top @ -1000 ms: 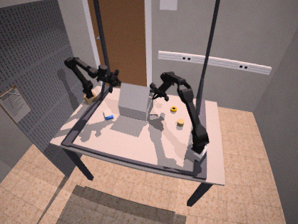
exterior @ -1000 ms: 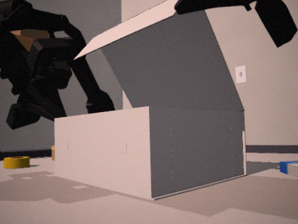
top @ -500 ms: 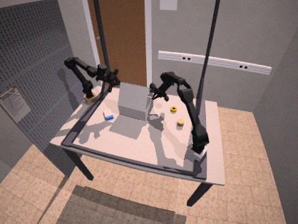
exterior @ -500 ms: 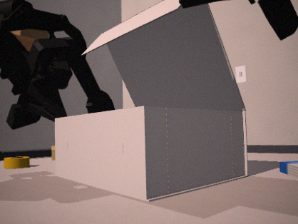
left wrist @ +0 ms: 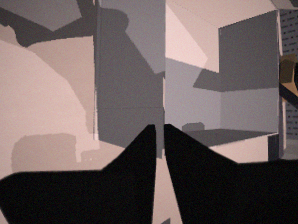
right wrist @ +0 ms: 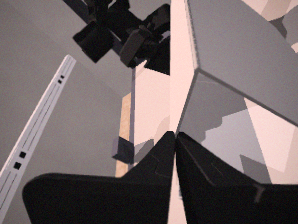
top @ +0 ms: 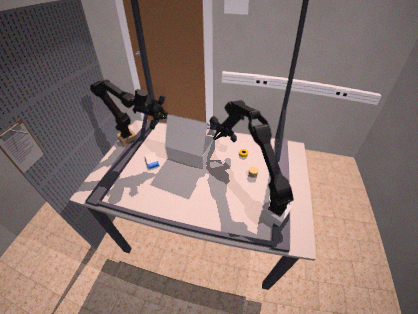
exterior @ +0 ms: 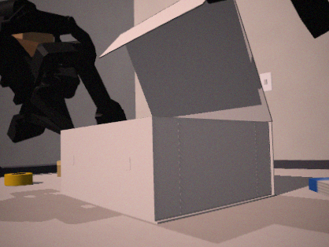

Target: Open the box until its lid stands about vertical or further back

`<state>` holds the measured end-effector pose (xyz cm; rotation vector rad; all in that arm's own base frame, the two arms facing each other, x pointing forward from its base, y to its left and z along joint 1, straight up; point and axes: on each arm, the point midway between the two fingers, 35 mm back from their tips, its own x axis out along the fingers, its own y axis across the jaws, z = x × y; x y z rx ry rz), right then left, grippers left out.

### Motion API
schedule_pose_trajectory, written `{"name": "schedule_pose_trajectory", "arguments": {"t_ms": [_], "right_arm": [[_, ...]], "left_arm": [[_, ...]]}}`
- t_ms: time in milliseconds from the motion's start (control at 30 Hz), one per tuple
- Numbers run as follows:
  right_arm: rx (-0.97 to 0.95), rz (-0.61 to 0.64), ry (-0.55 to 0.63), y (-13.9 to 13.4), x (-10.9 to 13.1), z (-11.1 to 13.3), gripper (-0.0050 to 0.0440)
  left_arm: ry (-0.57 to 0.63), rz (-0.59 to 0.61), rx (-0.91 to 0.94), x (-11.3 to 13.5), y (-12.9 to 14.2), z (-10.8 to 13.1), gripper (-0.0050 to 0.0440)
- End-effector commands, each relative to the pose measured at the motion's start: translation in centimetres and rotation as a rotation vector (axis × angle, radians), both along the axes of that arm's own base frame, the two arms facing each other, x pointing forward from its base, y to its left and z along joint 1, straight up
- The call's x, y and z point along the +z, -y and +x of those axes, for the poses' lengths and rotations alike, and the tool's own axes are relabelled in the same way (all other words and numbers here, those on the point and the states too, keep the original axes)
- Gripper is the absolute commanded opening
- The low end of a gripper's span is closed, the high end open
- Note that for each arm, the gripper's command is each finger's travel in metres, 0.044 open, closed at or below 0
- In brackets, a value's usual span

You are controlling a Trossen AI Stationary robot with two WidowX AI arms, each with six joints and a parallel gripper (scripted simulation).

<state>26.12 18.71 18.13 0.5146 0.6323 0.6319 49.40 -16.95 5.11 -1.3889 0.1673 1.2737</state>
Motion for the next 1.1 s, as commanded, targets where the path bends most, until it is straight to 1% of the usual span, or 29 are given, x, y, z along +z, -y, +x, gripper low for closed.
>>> {"name": "schedule_pose_trajectory", "arguments": {"t_ms": [0, 567, 733, 767, 1067], "right_arm": [[0.008, 0.019, 0.042, 0.1, 2.0, 0.2, 0.0004], [0.008, 0.017, 0.043, 1.2, 2.7, 0.2, 0.0004], [0.01, 0.013, 0.031, 1.3, 2.1, 0.0, 0.0004], [0.008, 0.017, 0.043, 1.4, 2.7, 0.2, 0.0004], [0.008, 0.016, 0.043, 2.2, 3.1, 0.1, 0.0004]], "left_arm": [[0.015, -0.022, -0.005, 1.0, 0.4, 0.0, 0.0023], [0.015, -0.022, -0.005, 1.0, 0.4, 0.0, 0.0024], [0.015, -0.022, -0.005, 1.0, 0.4, 0.0, 0.0025], [0.015, -0.022, -0.005, 1.0, 0.4, 0.0, 0.0025], [0.015, -0.022, -0.005, 1.0, 0.4, 0.0, 0.0025]]}}
